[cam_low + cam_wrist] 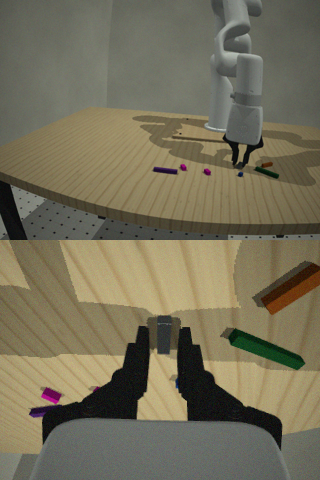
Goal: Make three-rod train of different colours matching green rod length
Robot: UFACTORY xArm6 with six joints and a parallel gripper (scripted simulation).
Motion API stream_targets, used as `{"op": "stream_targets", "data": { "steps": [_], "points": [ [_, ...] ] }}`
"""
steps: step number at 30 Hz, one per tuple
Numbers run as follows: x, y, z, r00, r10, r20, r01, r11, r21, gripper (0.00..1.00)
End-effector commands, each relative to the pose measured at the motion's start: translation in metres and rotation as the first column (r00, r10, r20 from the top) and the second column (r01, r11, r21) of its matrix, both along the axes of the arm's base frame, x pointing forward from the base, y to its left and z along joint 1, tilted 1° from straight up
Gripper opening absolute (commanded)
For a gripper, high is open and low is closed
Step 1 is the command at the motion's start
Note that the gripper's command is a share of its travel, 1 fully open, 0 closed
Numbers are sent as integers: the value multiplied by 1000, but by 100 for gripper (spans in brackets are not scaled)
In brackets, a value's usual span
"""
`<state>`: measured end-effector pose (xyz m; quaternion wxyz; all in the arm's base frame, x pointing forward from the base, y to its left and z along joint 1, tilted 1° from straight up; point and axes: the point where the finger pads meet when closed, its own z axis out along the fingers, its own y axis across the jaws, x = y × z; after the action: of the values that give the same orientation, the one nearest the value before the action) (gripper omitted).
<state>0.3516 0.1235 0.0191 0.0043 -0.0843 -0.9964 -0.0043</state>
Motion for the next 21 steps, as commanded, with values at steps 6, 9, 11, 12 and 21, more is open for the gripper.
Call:
{"op": "stream_targets", "data": {
  "steps": [6,9,11,12,21],
  "points": [
    [1,1,-6,1000,0,3,0,1000,1,24],
    [1,1,-6,1000,0,3,0,1000,1,24],
    [1,1,-6,1000,0,3,0,1000,1,24],
    [1,1,-6,1000,0,3,0,1000,1,24],
    [1,1,-6,1000,0,3,0,1000,1,24]
  ]
}}
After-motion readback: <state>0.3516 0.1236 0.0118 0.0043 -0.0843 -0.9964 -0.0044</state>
